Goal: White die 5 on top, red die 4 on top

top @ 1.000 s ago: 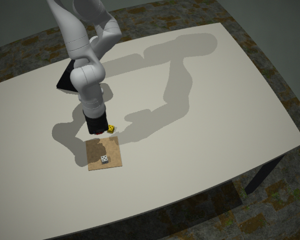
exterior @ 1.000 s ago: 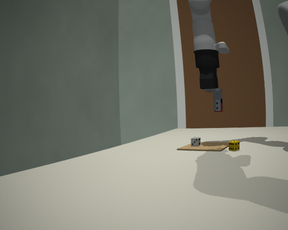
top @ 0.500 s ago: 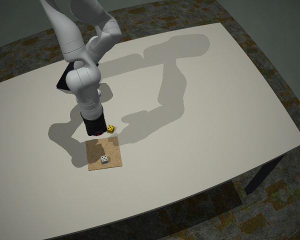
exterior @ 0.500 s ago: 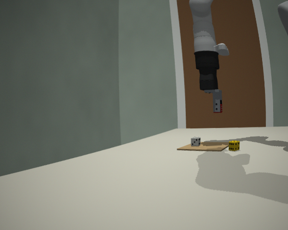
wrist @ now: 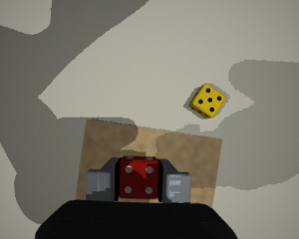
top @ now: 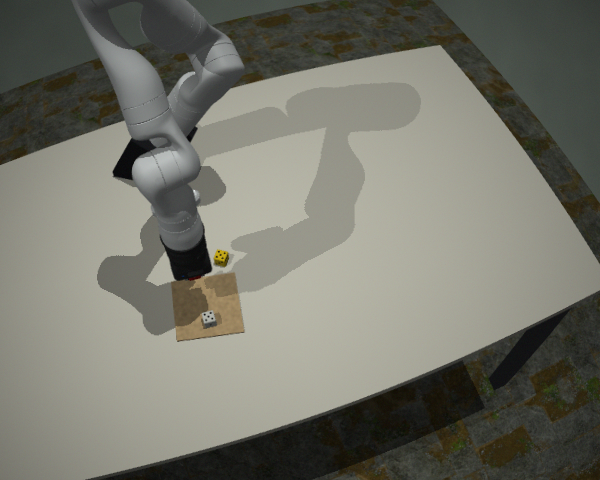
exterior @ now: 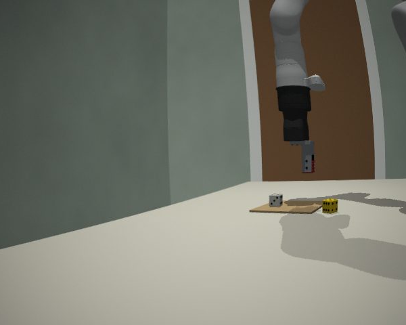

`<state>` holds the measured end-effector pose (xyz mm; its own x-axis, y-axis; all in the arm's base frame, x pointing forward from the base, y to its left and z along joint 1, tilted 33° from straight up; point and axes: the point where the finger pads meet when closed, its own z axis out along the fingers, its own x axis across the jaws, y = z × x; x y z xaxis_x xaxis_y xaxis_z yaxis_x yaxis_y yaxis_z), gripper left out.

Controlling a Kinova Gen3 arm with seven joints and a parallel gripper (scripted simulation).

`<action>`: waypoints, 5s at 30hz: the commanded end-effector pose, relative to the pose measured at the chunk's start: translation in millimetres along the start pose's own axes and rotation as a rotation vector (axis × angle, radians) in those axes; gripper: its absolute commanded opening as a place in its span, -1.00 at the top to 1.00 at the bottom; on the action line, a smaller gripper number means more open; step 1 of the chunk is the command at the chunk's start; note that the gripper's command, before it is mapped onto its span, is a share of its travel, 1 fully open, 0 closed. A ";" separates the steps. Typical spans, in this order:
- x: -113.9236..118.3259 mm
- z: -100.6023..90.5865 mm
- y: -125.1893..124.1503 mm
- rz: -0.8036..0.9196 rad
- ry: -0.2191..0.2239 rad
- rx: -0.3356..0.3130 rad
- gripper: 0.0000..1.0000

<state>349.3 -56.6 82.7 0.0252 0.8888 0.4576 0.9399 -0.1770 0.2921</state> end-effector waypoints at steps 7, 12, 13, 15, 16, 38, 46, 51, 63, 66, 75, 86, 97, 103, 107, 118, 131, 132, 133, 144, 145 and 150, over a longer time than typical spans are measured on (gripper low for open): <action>6.0 45.9 -0.4 -0.005 0.007 0.005 0.02; 6.1 61.0 -0.5 -0.005 0.007 0.005 0.02; 6.1 61.0 -0.5 -0.005 0.007 0.005 0.02; 6.1 62.7 -0.5 -0.005 0.007 0.005 0.02; 6.1 64.1 -0.5 -0.005 0.007 0.005 0.02; 6.1 66.1 -0.5 -0.005 0.007 0.005 0.02; 6.1 66.1 -0.5 -0.005 0.007 0.005 0.02; 6.1 66.1 -0.5 -0.005 0.007 0.005 0.02; 6.4 66.1 -0.4 -0.004 0.007 0.005 0.02; 6.4 66.1 -0.4 -0.003 0.007 0.005 0.02; 6.7 66.1 -0.3 -0.002 0.007 0.005 0.02; 6.7 66.1 -0.3 -0.002 0.007 0.005 0.02; 6.7 66.4 -0.3 -0.002 0.007 0.005 0.02; 6.7 67.1 -0.3 -0.002 0.007 0.005 0.02; 6.7 68.2 -0.3 -0.002 0.007 0.005 0.02; 6.7 69.8 -0.4 -0.002 0.007 0.005 0.02; 6.7 69.8 -0.4 -0.002 0.007 0.005 0.02; 6.7 69.8 -0.4 -0.002 0.007 0.005 0.02; 6.7 69.8 -0.4 -0.002 0.007 0.005 0.02; 6.7 69.8 -0.4 -0.002 0.007 0.005 0.02; 6.7 69.8 -0.4 -0.002 0.007 0.005 0.02; 6.7 69.8 -0.4 -0.002 0.007 0.005 0.02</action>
<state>373.0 -21.8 26.9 0.0106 0.8886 0.4586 0.9425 -0.1621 0.2923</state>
